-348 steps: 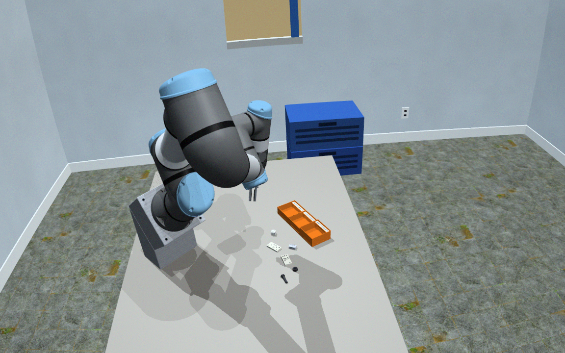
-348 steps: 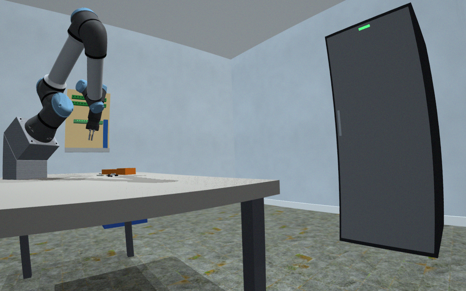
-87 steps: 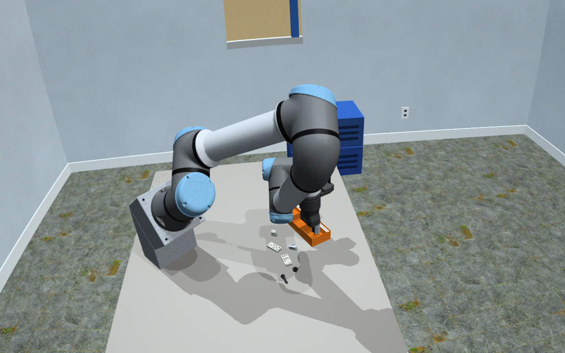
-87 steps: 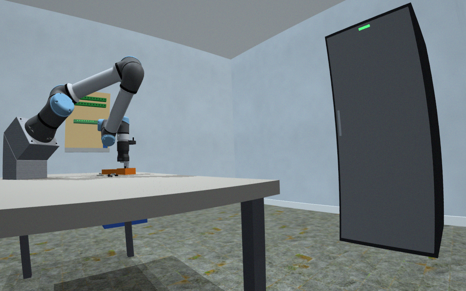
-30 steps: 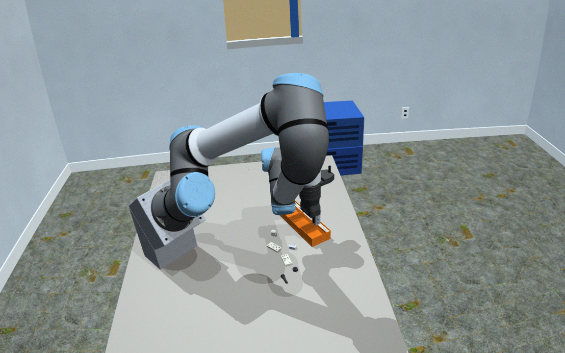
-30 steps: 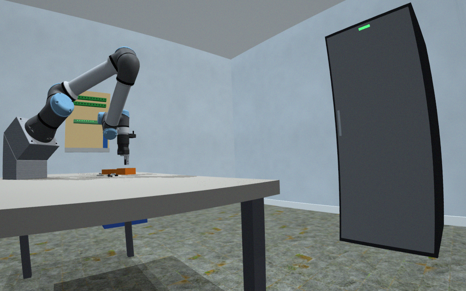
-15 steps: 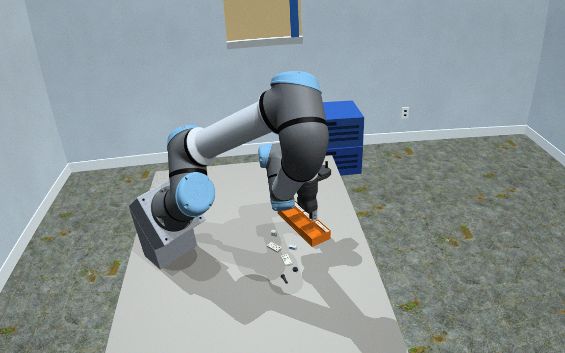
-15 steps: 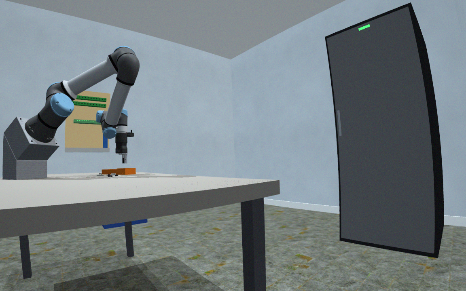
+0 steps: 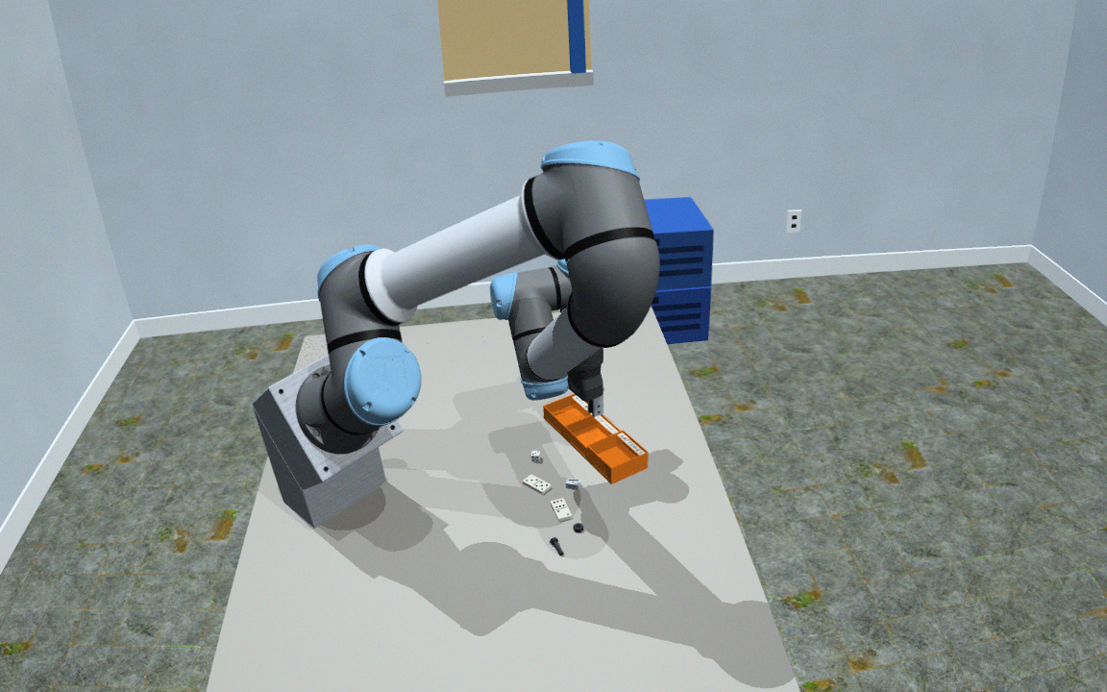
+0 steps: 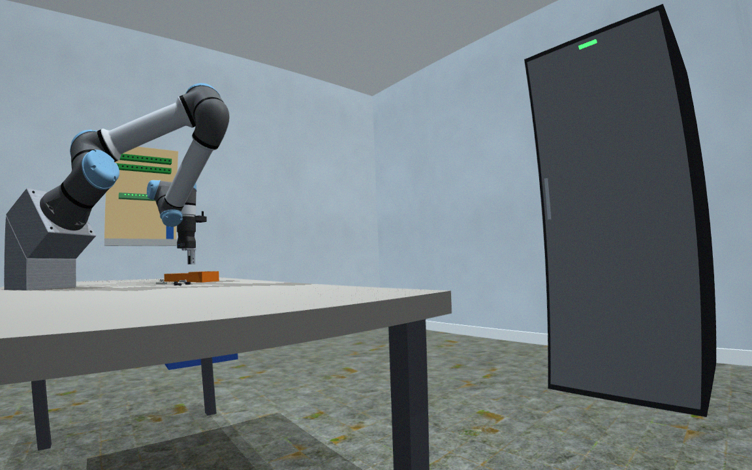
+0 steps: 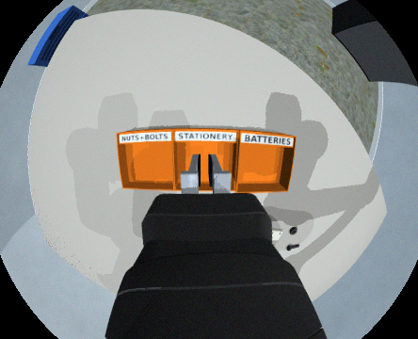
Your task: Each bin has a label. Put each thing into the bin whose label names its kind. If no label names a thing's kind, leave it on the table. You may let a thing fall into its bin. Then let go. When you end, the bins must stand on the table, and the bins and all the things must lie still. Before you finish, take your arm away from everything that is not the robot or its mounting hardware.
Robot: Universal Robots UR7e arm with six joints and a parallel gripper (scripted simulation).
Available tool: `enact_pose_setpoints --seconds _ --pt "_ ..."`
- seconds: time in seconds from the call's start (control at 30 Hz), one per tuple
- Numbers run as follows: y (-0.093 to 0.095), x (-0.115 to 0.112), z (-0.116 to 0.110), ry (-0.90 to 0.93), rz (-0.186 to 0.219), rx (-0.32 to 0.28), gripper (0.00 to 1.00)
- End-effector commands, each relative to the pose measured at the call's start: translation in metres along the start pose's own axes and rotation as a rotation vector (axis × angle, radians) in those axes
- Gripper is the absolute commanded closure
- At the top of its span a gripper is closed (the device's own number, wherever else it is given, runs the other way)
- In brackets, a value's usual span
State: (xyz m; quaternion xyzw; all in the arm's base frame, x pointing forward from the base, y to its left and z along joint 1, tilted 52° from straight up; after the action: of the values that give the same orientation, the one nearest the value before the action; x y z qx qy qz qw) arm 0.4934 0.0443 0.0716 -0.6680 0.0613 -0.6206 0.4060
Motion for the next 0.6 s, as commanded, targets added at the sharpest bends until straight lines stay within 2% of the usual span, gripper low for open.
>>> enact_pose_setpoints --seconds 0.0,0.57 --pt "0.0 -0.004 0.003 0.01 -0.005 0.001 0.69" --pt "0.041 -0.002 0.003 0.011 -0.005 -0.001 0.69"
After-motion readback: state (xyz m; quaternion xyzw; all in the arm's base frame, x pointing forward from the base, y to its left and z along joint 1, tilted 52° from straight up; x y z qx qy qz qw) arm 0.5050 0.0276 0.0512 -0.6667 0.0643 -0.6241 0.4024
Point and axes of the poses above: the point where the finger pads meet when closed, its own y axis out along the fingers, its own x axis across the jaws, z = x × y, the point moved 2 cm from there along -y, back along the fingers, and after that the axes turned 10 degrees about -y, right-handed, at the moved point
